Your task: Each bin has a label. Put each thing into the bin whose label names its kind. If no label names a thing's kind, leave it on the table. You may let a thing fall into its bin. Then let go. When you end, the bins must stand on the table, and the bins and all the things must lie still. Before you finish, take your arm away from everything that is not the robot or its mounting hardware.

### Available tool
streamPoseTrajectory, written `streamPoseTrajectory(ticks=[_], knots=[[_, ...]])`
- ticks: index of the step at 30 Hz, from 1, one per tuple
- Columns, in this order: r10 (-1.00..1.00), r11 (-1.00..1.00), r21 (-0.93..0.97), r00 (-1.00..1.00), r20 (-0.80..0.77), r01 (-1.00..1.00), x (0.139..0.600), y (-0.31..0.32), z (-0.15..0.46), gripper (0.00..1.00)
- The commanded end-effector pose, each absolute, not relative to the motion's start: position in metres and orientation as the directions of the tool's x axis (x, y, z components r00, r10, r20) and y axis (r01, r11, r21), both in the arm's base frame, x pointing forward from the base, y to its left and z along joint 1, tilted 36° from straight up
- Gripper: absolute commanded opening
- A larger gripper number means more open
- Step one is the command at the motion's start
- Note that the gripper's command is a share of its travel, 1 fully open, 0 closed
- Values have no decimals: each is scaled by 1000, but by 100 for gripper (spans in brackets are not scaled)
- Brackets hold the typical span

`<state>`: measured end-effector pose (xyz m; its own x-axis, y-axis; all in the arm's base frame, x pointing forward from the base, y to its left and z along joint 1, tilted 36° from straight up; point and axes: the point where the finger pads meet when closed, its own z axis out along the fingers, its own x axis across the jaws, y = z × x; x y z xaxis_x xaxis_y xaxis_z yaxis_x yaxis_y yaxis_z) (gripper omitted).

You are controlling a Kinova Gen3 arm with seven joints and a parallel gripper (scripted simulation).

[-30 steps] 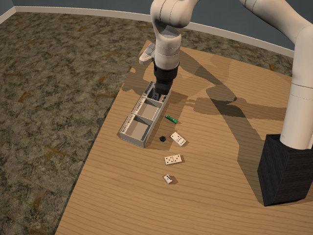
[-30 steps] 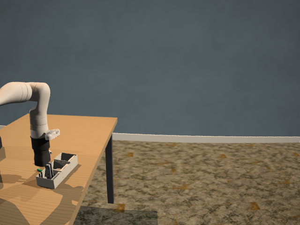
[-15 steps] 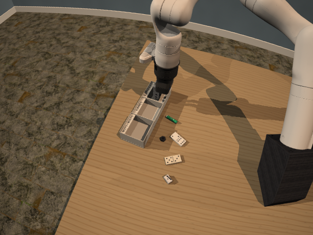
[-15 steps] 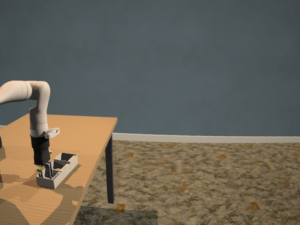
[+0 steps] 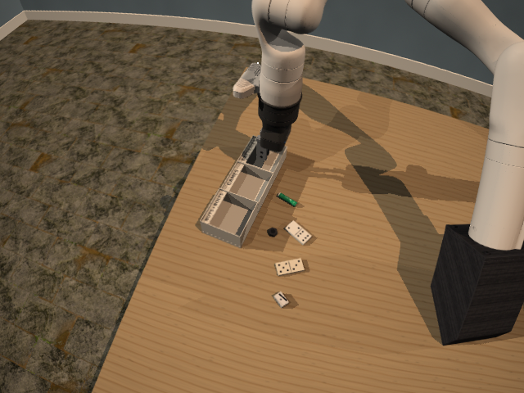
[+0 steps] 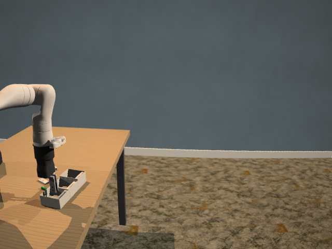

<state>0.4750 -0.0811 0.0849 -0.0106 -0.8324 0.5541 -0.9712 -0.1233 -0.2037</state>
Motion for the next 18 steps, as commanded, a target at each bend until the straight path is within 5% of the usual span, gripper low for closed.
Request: streamPoseTrajectory(ticks=[1, 18], knots=[[-832, -125, -208, -11, 555, -970, 476, -79, 89, 31], [-832, -125, -208, -11, 555, -970, 468, -53, 110, 31]])
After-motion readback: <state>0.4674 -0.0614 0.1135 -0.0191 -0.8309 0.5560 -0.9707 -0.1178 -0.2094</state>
